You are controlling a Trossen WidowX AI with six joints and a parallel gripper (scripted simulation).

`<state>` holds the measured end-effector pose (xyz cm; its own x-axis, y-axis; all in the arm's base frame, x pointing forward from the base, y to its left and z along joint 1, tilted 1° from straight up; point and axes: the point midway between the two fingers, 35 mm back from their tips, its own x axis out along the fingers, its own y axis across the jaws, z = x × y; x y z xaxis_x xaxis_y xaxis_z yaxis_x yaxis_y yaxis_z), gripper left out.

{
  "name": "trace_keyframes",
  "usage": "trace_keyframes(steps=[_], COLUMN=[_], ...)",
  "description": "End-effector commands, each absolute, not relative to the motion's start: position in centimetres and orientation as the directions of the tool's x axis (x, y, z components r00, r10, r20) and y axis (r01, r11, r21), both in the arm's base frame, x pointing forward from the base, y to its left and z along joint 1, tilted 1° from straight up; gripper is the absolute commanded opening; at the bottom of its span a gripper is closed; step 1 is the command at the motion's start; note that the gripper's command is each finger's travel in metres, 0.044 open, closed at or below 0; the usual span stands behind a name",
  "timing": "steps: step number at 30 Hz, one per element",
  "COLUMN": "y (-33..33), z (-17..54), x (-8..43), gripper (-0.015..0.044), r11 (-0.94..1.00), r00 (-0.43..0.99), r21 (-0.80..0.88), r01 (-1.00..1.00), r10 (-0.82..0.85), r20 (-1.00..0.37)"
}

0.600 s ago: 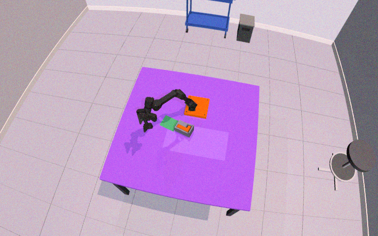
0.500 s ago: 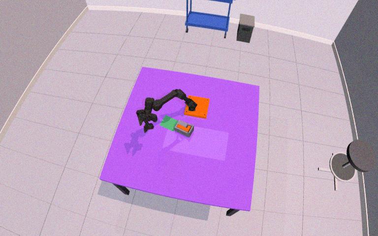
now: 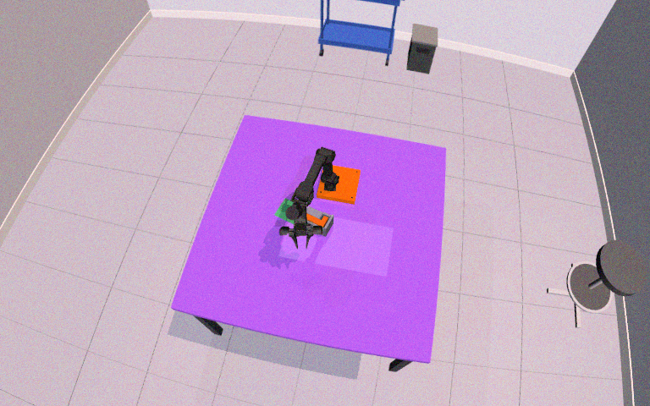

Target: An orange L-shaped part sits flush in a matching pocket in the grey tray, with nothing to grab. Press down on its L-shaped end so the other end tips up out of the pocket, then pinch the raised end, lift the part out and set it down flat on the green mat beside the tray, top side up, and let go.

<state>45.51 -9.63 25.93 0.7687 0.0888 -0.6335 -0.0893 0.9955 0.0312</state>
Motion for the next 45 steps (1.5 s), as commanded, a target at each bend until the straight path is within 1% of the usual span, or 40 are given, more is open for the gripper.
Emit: trace_keyframes(steps=[1,3,5,8,9,10,17,24,45], y=[-5.3,-3.2,-1.4,0.4,0.6,0.7,0.7,0.6,0.6], z=[21.9,19.7,17.7,15.7,15.4,15.3,14.7,8.1,5.5], x=[40.5,37.1,33.3,27.1,25.8,25.3,25.4,25.6,25.7], gripper=[0.018,0.018,0.018,0.018,0.018,0.018,0.018,0.018,0.018], r11=[0.985,0.972,0.955,0.93,0.924,0.921,0.921,0.921,0.921], r00=[0.588,0.458,0.317,0.092,0.045,0.03,0.03,0.03,0.03], r21=[0.161,0.182,0.163,0.049,0.016,0.004,0.004,0.004,0.004], r01=[0.054,0.148,0.249,0.365,0.383,0.389,0.389,0.389,0.389], r10=[0.099,0.096,0.079,0.017,-0.002,-0.008,-0.008,-0.008,-0.008], r20=[-0.803,-0.884,-0.945,-0.996,-0.999,-1.0,-1.0,-1.0,-1.0])
